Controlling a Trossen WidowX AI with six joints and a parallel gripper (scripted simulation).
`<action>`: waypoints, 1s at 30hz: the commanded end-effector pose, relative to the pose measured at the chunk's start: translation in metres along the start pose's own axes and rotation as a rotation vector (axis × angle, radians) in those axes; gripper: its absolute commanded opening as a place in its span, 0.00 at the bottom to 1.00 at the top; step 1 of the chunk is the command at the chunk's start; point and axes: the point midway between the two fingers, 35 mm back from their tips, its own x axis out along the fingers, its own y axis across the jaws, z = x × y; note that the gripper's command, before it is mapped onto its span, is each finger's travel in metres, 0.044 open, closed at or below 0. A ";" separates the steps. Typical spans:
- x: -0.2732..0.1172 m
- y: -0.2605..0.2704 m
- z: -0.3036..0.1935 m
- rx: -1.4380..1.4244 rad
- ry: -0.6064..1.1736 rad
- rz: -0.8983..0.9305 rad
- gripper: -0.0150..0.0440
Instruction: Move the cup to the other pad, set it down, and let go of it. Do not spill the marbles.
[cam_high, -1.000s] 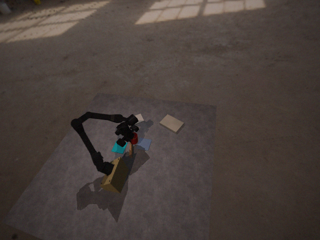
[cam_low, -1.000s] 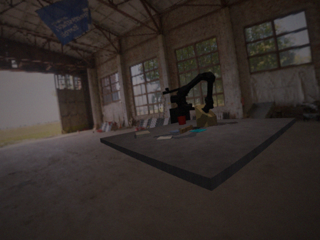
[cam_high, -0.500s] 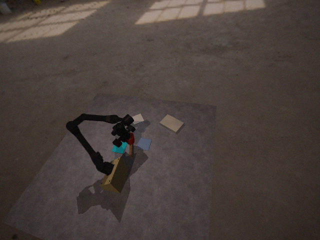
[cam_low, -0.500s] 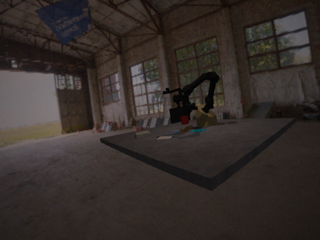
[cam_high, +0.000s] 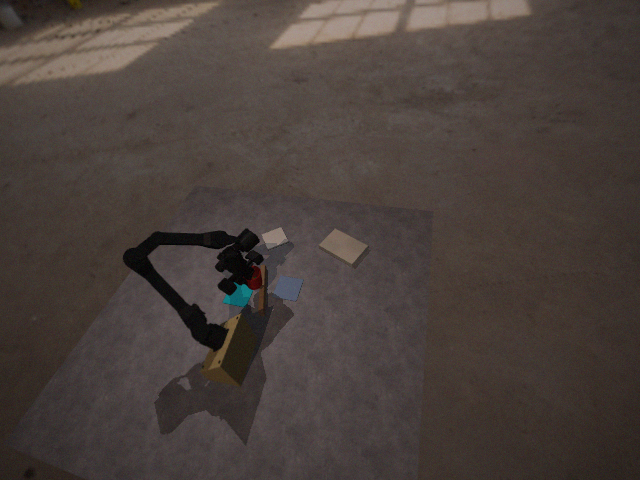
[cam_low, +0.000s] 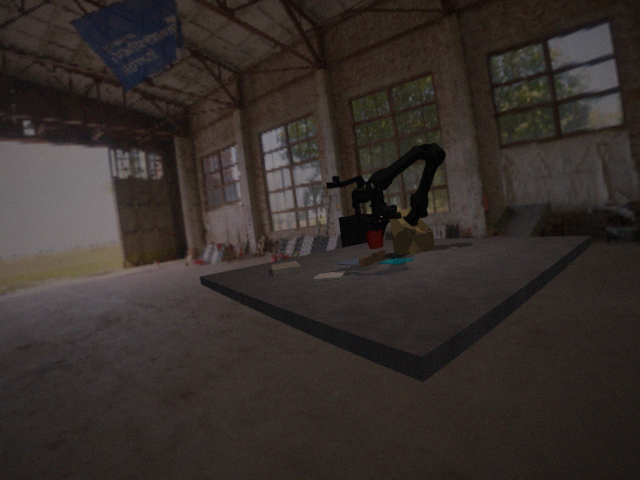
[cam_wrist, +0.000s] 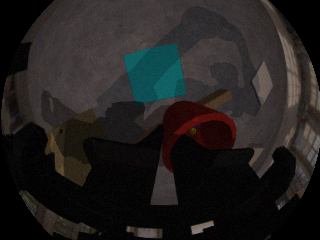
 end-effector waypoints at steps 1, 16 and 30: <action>-0.001 0.006 0.008 0.001 -0.006 0.000 0.25; -0.002 0.022 0.029 0.001 -0.006 0.001 0.25; -0.002 0.038 0.049 0.002 -0.007 0.001 0.25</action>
